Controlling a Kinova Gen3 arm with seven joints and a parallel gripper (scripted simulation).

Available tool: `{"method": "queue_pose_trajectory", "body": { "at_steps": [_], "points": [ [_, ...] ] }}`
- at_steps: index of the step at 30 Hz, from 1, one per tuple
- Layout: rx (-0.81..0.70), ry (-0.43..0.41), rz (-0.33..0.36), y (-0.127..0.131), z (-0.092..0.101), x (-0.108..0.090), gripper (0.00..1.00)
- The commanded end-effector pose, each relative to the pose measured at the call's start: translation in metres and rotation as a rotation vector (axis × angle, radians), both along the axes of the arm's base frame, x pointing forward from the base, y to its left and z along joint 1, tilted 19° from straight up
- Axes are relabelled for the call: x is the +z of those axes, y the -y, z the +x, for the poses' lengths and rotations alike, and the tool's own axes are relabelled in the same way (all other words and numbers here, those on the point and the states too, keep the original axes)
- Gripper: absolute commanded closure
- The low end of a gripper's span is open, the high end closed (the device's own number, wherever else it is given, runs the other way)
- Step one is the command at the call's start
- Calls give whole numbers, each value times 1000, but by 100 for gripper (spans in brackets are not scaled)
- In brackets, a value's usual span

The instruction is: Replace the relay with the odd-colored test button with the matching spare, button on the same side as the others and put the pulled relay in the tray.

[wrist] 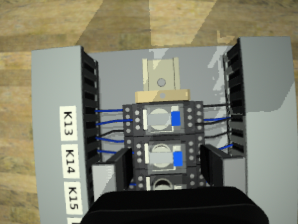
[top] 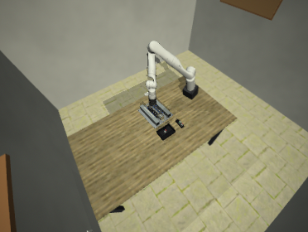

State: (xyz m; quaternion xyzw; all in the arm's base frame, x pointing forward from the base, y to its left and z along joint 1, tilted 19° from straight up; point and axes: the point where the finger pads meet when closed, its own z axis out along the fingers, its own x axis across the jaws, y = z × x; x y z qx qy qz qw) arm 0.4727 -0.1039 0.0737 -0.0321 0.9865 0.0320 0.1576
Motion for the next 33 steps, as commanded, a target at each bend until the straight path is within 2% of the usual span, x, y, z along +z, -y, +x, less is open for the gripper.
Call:
{"method": "queue_pose_trajectory", "body": {
  "at_steps": [1,33],
  "points": [
    [-1,2,-2,1,0,1,0],
    [-1,2,-2,3,-2,9,0]
  ]
}}
